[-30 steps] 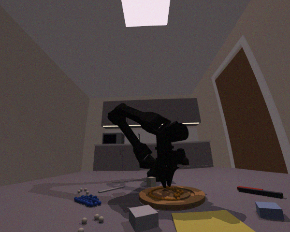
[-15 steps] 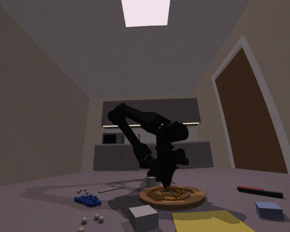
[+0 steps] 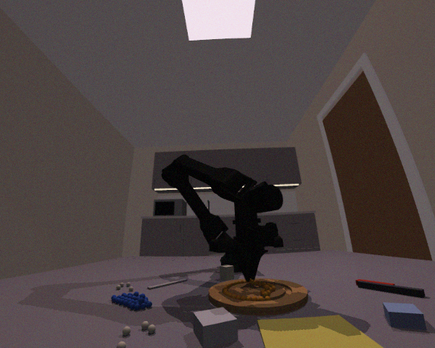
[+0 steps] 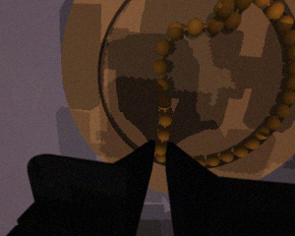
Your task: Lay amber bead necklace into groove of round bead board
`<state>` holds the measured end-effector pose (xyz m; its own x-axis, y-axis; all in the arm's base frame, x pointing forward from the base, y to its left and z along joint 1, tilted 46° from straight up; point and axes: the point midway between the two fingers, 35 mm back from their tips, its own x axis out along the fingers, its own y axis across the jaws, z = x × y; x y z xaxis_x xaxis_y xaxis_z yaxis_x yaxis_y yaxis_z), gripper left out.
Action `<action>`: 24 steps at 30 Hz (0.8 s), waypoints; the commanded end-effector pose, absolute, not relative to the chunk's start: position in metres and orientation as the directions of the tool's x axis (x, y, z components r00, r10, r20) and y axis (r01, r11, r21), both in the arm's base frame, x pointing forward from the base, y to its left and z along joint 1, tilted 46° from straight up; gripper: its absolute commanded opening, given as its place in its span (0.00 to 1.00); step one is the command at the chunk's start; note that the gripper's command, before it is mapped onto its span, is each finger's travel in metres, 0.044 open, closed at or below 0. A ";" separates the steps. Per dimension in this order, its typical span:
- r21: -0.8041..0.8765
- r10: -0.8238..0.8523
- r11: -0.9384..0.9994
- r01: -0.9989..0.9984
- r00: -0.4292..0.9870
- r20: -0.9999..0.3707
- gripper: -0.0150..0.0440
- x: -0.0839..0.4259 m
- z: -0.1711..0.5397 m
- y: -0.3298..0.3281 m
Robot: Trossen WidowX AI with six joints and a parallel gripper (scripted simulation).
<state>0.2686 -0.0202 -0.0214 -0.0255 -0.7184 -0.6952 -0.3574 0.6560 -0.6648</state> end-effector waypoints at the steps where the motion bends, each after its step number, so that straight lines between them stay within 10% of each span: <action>1: -0.666 -0.720 0.653 -0.361 -0.025 -0.693 0.25 0.268 -0.018 -0.017; 24: -0.665 -0.720 0.653 -0.362 -0.025 -0.693 0.25 0.257 -0.028 -0.018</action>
<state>0.2589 -0.0156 -0.0251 -0.0229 -0.7186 -0.6950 -0.3535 0.6561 -0.6668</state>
